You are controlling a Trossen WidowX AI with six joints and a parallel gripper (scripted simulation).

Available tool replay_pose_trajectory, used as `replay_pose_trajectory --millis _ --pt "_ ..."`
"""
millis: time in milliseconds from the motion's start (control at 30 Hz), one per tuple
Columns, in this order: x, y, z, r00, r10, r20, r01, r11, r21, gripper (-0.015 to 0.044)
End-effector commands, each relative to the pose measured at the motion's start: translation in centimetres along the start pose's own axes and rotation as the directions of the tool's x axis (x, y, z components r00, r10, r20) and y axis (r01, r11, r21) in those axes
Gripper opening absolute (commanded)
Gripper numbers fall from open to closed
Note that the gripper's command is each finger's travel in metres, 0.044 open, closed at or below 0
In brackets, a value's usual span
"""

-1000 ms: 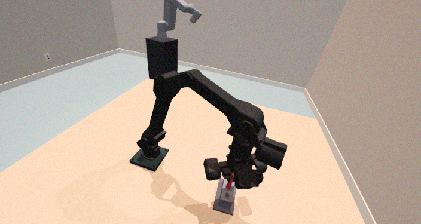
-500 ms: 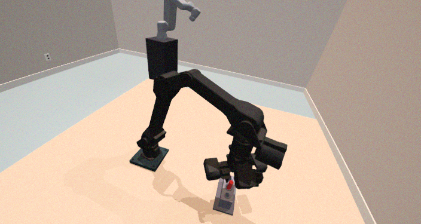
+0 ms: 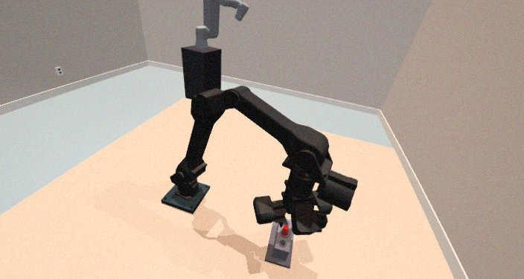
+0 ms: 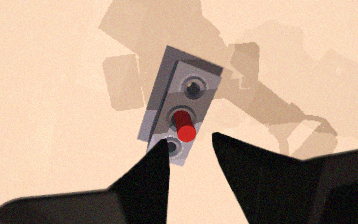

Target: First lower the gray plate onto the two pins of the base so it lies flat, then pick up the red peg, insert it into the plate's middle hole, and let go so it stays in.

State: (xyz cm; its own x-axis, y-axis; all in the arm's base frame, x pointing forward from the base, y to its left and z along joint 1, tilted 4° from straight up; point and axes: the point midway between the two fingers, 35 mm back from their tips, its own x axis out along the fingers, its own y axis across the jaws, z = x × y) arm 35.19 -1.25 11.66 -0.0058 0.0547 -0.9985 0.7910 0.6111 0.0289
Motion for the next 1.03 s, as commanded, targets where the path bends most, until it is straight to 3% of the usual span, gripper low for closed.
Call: replay_pose_trajectory --millis 0,1000 --pt "-0.4 0.0 0.0 1.000 -0.002 0.003 0.002 1.000 -0.003 0.0150" --pt "-1.9 -0.2 -0.5 1.000 -0.002 0.003 0.002 1.000 -0.003 0.0150"
